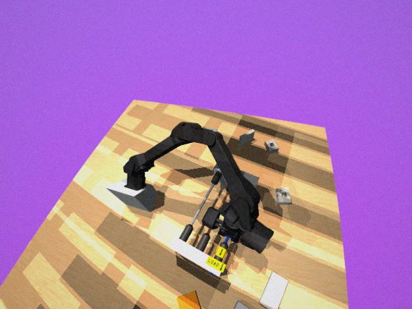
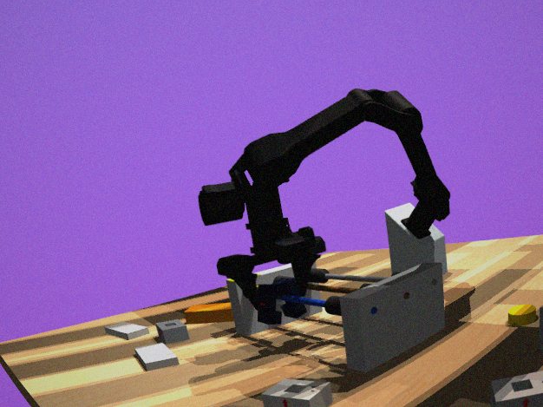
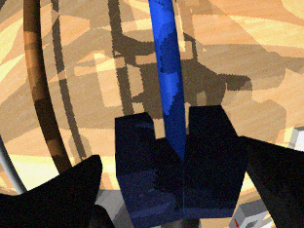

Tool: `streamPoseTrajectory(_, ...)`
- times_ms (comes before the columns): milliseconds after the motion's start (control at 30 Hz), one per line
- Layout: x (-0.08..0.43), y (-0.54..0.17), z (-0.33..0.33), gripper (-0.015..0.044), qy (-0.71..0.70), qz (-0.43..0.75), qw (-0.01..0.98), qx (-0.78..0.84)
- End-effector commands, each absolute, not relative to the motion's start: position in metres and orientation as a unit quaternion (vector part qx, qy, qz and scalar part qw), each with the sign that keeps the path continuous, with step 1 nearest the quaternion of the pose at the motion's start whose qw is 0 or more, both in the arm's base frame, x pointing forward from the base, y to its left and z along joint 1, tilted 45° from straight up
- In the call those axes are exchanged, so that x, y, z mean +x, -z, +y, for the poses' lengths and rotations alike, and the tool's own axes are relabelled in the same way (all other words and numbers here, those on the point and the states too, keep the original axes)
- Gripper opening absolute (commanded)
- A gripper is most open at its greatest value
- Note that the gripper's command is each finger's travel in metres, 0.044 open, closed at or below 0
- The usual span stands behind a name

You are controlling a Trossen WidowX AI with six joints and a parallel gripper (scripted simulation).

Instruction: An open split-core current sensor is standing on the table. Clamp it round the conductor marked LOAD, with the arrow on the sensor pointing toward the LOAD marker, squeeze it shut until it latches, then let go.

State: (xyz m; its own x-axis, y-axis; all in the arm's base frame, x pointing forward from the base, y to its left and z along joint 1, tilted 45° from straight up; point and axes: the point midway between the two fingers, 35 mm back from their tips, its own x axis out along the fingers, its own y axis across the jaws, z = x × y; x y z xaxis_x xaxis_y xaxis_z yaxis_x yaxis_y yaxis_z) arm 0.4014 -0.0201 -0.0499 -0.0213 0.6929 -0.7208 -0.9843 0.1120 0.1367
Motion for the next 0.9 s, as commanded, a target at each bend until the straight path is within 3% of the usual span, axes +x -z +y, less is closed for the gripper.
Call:
streamPoseTrajectory(0,0.403,0.05,-0.021,0.044,-0.625,0.335,0.672,-0.216)
streamPoseTrajectory(567,0.403,0.069,-0.003,0.044,-0.625,0.334,0.672,-0.215)
streamPoseTrajectory(867,0.403,0.066,-0.005,0.038,-0.625,0.334,0.67,-0.219)
